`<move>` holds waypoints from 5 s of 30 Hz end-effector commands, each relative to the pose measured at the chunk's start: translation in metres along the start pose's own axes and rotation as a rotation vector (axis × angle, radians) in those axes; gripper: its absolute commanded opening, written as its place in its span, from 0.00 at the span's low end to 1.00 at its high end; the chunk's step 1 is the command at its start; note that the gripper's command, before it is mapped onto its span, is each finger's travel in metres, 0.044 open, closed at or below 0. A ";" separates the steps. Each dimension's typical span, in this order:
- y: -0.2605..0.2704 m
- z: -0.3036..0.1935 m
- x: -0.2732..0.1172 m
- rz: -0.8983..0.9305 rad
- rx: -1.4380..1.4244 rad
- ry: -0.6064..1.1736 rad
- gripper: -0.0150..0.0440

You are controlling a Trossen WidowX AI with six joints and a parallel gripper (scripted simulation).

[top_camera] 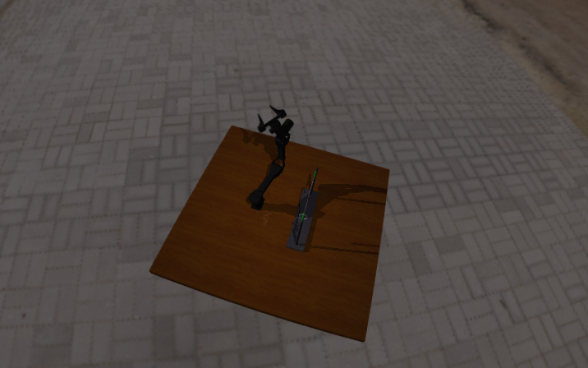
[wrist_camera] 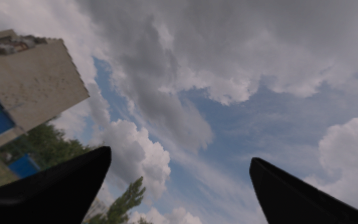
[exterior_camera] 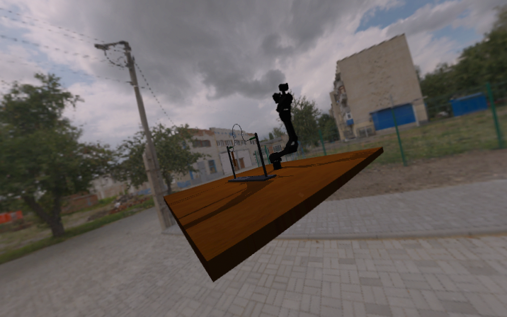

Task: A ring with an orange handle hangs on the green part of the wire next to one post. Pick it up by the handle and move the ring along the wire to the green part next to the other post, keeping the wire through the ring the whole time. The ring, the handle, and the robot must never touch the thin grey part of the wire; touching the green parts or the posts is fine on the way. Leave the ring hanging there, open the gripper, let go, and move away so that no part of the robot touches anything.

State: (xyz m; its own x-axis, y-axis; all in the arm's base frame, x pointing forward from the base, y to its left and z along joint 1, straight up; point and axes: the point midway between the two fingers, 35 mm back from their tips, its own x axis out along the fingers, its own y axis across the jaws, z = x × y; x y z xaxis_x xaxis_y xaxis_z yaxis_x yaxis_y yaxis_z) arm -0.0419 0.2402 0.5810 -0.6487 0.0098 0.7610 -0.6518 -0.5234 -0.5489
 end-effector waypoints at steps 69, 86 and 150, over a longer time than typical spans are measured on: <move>0.321 0.263 -0.534 2.620 1.265 -1.844 0.53; 0.304 0.261 -0.539 2.738 1.249 -1.794 0.53; 0.204 0.316 -0.578 2.878 1.349 -1.646 0.53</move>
State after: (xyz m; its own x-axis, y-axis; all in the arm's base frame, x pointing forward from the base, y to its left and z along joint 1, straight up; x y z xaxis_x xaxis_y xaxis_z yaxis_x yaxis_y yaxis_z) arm 0.3183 -0.1412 0.1420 0.9994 0.0216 0.0253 -0.0209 0.9994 -0.0259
